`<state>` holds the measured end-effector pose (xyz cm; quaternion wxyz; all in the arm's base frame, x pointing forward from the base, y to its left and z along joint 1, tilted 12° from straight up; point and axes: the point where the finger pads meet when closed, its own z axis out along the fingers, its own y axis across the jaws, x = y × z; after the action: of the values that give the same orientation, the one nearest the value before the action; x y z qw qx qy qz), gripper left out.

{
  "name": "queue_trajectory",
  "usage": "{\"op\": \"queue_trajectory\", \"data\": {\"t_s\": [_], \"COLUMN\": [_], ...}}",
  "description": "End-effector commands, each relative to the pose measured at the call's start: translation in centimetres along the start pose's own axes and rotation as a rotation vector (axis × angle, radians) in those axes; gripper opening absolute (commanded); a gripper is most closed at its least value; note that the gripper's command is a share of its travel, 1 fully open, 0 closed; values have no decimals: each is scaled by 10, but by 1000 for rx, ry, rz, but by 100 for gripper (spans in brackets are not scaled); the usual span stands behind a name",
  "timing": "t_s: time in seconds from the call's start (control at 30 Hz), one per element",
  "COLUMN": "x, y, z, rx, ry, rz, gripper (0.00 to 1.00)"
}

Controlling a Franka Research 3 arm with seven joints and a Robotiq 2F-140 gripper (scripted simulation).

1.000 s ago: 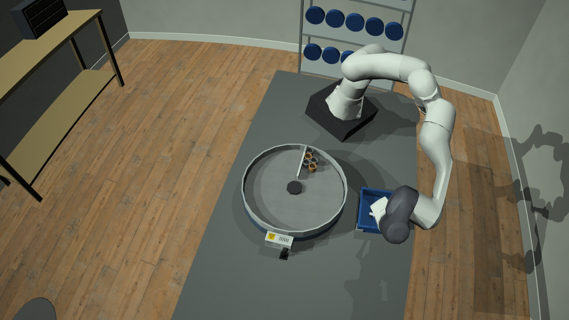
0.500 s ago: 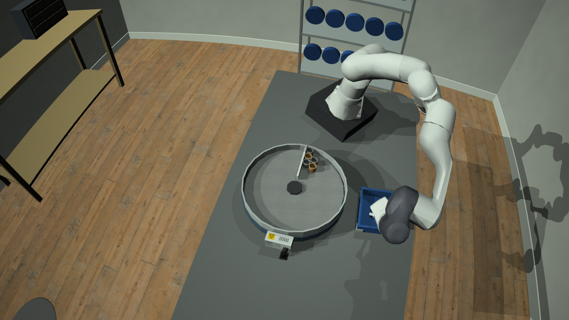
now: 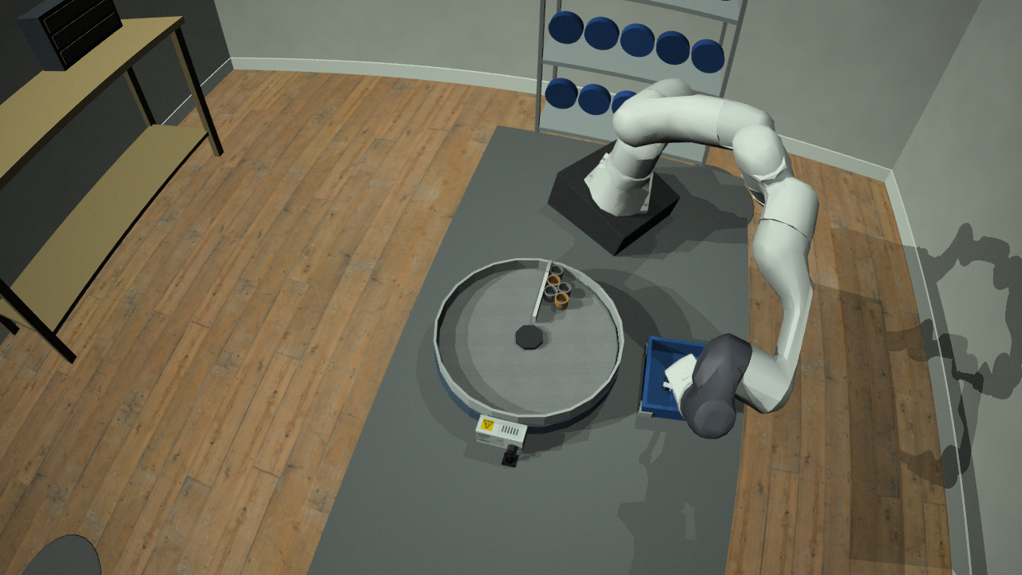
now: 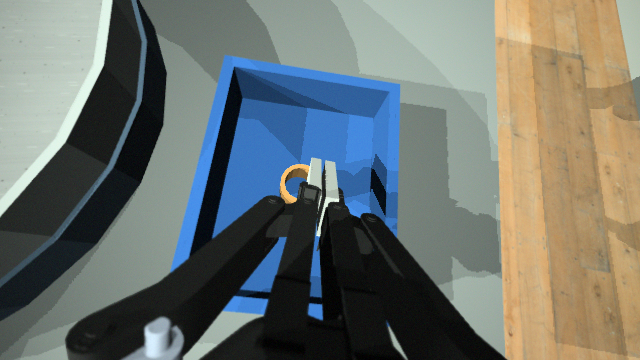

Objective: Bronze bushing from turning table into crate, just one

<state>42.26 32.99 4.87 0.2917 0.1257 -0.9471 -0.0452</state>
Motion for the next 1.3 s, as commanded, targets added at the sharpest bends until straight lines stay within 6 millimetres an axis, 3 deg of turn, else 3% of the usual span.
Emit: {"op": "queue_trajectory", "data": {"t_s": [0.0, 0.47, 0.5, 1.27], "x": [-2, -2, -2, -2], "y": [0, 0, 0, 0], "z": [0, 0, 0, 0], "rx": [-2, -2, -2, -2], "ry": [-4, -4, -4, -4], "rz": [-3, -3, -3, -3], "gripper": [0, 0, 7, 7]}}
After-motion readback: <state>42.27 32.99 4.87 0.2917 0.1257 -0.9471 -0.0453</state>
